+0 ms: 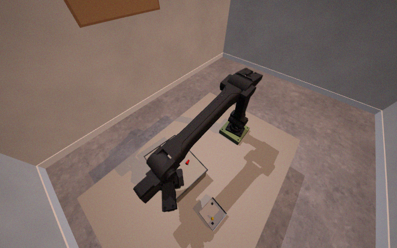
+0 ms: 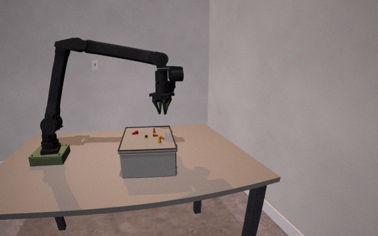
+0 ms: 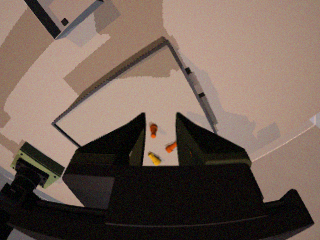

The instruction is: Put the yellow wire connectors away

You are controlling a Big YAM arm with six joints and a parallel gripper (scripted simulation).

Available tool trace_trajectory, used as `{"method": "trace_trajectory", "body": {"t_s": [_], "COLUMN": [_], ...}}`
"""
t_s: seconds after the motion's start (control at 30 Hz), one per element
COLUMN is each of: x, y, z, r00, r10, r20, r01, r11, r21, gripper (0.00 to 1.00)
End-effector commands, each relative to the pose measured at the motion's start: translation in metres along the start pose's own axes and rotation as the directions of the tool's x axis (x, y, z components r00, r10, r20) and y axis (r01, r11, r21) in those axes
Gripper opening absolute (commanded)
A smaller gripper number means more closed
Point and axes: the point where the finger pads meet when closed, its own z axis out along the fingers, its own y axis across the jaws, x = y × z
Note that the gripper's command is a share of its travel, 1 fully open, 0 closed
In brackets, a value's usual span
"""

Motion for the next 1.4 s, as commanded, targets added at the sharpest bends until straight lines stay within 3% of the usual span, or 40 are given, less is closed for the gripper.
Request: {"method": "trace_trajectory", "body": {"t_s": [0.0,0.03,0.5,0.9,1.07,1.37], "x": [0.012,0.038,0.166,0.162,0.161,0.162], "y": [-0.007,-0.023,-0.075,-0.073,-0.072,-0.072], "z": [0.015,0.016,0.020,0.021,0.048,0.061], "r00": [0.995,0.991,0.964,0.957,0.957,0.957], "r10": [-0.104,-0.134,-0.266,-0.288,-0.291,-0.290], "r20": [-0.003,-0.002,0.002,0.002,0.001,0.001], "r01": [0.104,0.134,0.266,0.288,0.291,0.290], "r11": [0.994,0.991,0.964,0.957,0.956,0.957], "r21": [-0.017,-0.017,-0.019,-0.020,-0.020,-0.020], "gripper": [0.28,0.28,0.28,0.28,0.28,0.28]}}
